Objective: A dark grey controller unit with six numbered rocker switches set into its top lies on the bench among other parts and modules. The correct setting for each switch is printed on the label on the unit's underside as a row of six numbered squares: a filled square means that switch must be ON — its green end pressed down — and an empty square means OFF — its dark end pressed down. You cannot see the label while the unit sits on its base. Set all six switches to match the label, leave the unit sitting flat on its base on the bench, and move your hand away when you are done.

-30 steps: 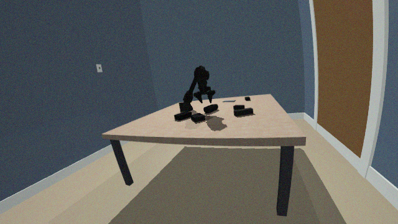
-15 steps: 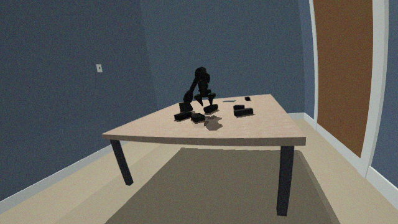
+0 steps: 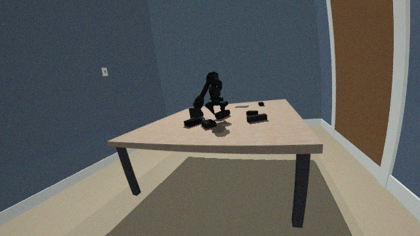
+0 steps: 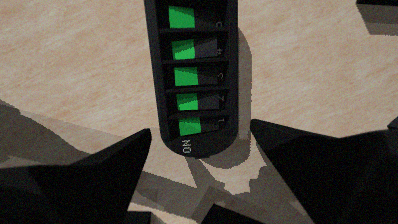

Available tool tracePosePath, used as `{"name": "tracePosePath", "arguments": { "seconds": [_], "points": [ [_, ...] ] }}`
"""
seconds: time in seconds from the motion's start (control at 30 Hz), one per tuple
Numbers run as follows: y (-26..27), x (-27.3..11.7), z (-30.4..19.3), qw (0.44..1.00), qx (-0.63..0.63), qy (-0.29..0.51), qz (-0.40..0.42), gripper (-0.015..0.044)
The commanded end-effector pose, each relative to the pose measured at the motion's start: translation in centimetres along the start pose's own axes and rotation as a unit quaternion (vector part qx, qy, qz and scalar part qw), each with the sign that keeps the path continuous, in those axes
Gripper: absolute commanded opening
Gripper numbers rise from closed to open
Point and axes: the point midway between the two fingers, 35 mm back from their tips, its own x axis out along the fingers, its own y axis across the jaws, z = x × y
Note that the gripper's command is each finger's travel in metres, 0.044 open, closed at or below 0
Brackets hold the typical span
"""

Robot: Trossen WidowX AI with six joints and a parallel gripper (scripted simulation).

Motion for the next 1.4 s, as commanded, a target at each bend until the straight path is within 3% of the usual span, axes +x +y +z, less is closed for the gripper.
{"name": "tracePosePath", "arguments": {
  "seconds": [0.0, 0.07, 0.23, 1.37],
  "points": [
    [0.2, 0.5, 0.0, 1.000, 0.005, -0.003, 0.001, 0.0414],
    [0.2, 0.5, 0.0, 1.000, 0.005, -0.003, 0.001, 0.0361],
    [0.2, 0.5, 0.0, 1.000, 0.005, -0.003, 0.001, 0.0328],
    [0.2, -1.0, 0.9, 1.000, 0.005, 0.006, 0.001, 0.0336]
  ]
}}
